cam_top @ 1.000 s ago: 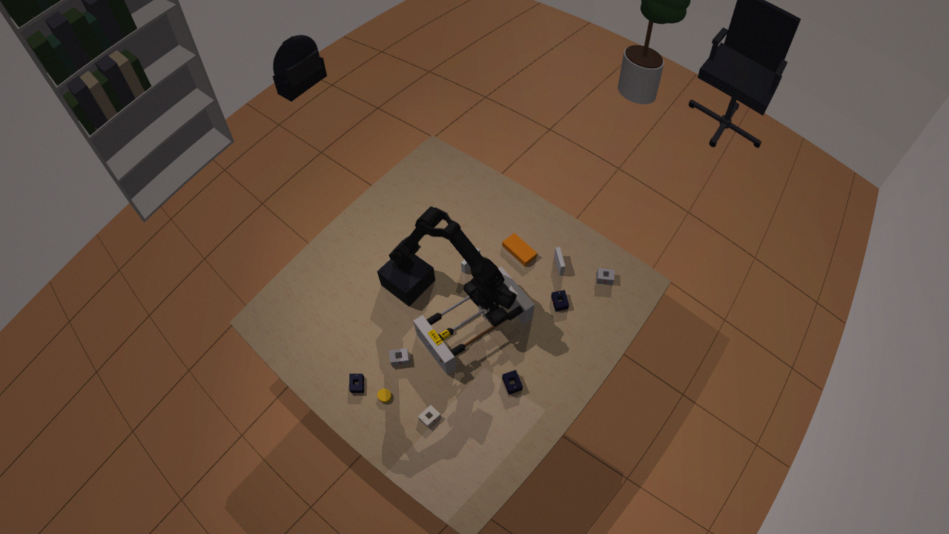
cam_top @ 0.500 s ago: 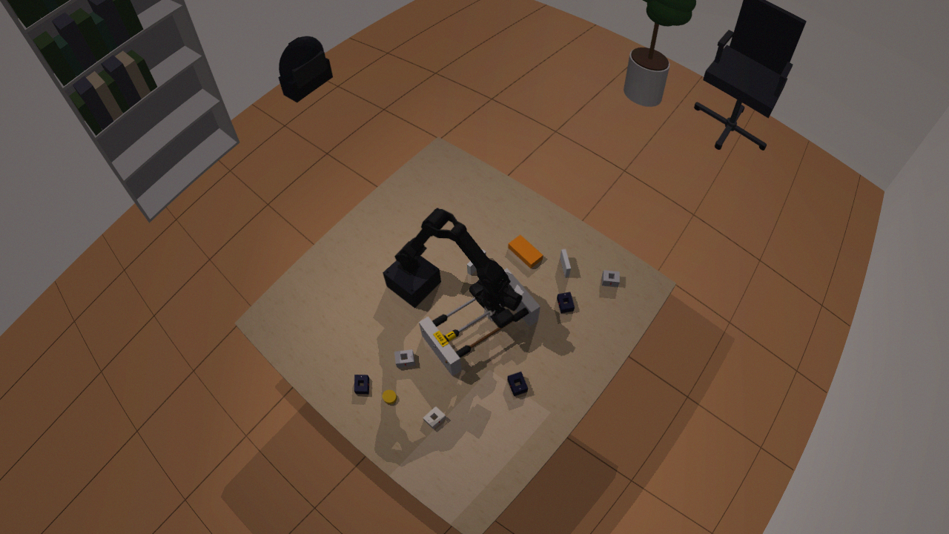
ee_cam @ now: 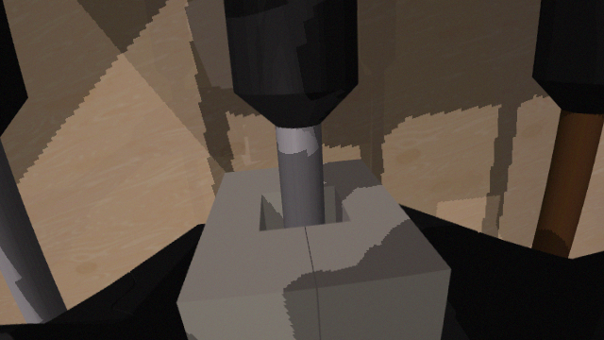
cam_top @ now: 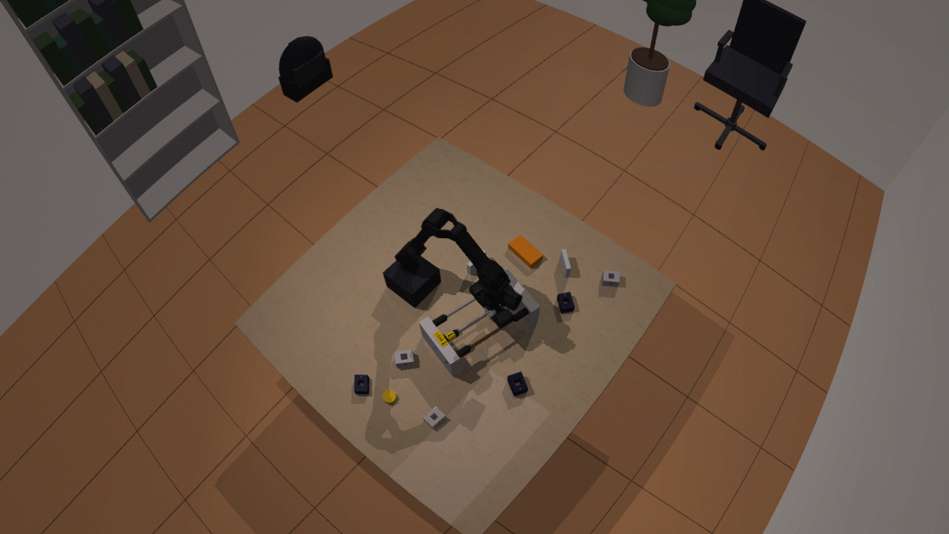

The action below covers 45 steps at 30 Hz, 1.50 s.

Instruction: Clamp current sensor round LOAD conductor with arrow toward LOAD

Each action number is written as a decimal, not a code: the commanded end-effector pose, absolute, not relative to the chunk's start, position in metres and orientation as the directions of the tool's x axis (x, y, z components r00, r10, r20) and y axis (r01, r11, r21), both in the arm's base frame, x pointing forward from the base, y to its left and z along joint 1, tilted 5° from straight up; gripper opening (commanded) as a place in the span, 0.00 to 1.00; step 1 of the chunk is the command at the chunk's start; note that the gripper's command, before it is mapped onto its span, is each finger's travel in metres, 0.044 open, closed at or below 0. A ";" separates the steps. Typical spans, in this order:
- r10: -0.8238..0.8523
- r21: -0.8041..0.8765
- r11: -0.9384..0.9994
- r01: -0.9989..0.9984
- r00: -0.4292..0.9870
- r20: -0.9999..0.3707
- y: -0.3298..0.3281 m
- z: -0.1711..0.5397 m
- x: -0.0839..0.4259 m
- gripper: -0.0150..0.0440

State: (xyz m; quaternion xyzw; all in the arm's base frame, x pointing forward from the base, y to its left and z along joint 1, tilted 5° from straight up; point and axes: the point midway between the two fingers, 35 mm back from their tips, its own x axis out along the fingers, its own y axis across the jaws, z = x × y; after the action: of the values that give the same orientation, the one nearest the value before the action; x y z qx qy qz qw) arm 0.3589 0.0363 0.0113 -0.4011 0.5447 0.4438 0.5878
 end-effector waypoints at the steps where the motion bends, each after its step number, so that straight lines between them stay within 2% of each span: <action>1: 0.085 0.012 0.284 -0.959 0.013 -0.996 0.036 0.011 0.359 0.60; 4: 0.085 0.012 0.284 -0.959 0.013 -0.996 0.036 0.011 0.359 0.49; 15: 0.085 0.012 0.284 -0.959 0.013 -0.996 0.036 0.011 0.359 0.36; 18: 0.084 0.010 0.286 -0.958 0.015 -0.996 0.036 0.013 0.359 0.25; 45: 0.085 0.011 0.284 -0.959 0.013 -0.996 0.036 0.010 0.359 0.25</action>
State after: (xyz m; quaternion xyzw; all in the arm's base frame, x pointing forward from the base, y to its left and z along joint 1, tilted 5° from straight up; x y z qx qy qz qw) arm 0.3586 0.0363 0.0115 -0.4011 0.5449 0.4439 0.5875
